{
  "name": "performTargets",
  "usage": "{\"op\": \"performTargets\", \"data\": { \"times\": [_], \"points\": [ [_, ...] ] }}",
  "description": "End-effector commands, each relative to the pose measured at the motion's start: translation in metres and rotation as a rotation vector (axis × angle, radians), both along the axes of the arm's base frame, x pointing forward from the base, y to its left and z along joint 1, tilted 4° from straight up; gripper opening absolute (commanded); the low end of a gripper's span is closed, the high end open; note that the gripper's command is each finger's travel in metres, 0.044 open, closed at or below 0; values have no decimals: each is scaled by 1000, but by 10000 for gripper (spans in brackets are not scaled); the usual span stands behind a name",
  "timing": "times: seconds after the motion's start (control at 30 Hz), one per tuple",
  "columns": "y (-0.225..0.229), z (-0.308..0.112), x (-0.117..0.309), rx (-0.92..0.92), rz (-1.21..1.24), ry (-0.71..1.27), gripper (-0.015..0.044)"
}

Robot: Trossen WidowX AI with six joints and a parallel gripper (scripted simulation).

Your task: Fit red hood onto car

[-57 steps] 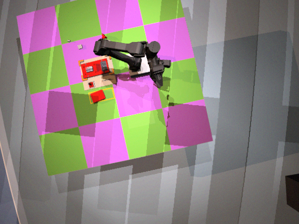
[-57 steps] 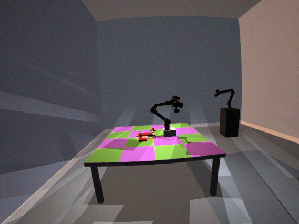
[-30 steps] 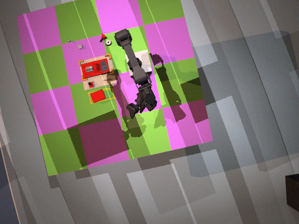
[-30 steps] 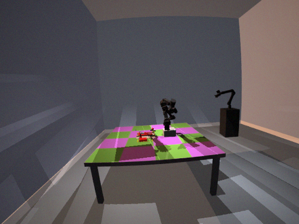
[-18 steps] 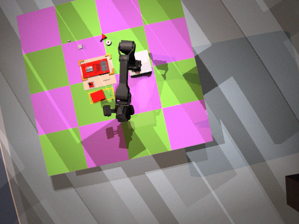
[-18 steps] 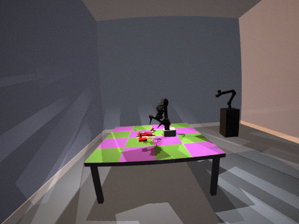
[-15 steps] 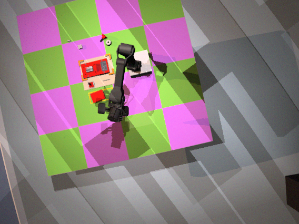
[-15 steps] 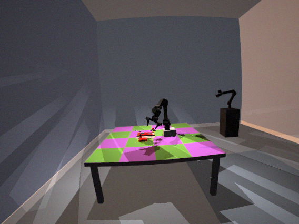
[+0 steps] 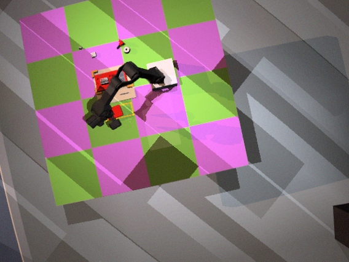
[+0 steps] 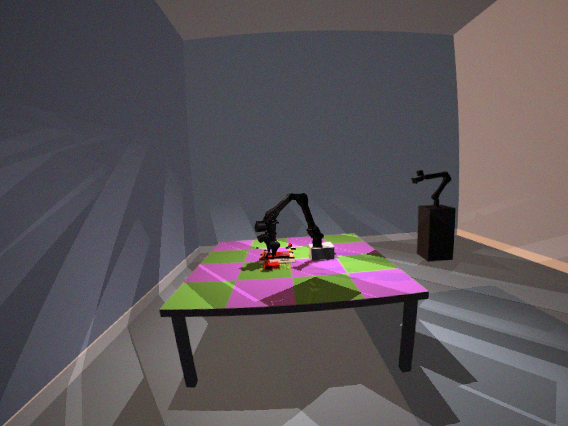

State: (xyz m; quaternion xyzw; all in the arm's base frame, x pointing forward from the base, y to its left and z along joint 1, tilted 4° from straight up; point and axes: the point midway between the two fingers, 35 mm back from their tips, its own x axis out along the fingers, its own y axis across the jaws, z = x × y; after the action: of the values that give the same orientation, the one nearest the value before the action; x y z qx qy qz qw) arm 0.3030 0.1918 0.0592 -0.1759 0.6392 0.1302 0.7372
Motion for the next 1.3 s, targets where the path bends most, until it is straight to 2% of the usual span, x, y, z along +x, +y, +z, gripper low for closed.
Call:
{"op": "performTargets", "data": {
  "times": [0.0, 1.27],
  "points": [
    [-23, -12, 12, 17, -182, 75, 440],
    [-21, -38, 11, 17, -182, 76, 440]
  ]
}}
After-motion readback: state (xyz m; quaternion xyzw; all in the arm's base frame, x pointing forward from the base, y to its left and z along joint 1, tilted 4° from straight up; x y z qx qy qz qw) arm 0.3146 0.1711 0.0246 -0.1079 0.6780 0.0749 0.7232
